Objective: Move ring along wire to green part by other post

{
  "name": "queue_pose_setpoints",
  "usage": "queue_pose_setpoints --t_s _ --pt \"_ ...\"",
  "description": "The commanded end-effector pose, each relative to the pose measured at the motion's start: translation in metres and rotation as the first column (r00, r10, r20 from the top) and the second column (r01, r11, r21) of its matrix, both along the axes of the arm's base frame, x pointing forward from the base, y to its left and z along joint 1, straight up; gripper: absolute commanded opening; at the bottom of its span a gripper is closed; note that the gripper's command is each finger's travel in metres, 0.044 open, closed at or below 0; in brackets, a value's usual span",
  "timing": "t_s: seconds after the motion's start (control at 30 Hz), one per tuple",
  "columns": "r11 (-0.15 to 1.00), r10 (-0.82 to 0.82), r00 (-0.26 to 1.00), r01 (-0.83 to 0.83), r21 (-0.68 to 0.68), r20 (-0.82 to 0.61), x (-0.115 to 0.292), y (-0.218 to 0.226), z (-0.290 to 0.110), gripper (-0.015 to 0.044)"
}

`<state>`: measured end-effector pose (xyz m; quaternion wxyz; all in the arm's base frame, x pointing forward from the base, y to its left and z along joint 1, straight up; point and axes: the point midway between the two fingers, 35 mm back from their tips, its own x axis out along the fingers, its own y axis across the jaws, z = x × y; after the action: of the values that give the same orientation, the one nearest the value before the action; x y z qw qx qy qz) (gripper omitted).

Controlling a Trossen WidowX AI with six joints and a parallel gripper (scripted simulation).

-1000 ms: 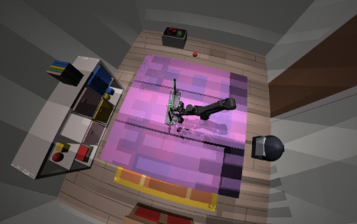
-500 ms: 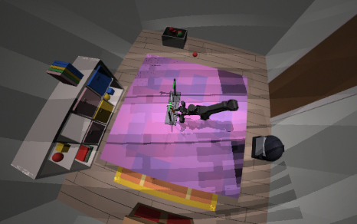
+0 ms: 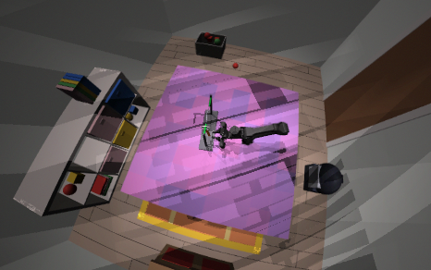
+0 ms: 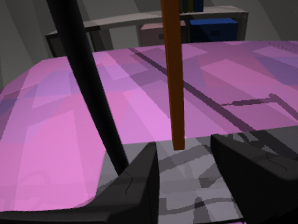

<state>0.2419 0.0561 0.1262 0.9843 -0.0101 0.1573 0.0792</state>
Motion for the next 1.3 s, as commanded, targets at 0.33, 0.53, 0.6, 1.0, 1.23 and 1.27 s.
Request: queue_pose_setpoints --t_s 0.33,0.53,0.6,1.0,1.23,1.27 --pt "1.0 -0.005 1.0 0.005 0.007 0.005 -0.0112 -0.0027 0.0024 0.016" --pt "1.0 -0.005 1.0 0.005 0.007 0.005 -0.0112 -0.0027 0.0024 0.016" --pt "1.0 -0.005 1.0 0.005 0.007 0.005 -0.0112 -0.0027 0.0024 0.016" --pt "1.0 -0.005 1.0 0.005 0.007 0.005 -0.0112 -0.0027 0.0024 0.016" --pt "1.0 -0.005 1.0 0.005 0.007 0.005 -0.0112 -0.0027 0.0024 0.016" --pt "1.0 -0.005 1.0 0.005 0.007 0.005 -0.0112 -0.0027 0.0024 0.016"
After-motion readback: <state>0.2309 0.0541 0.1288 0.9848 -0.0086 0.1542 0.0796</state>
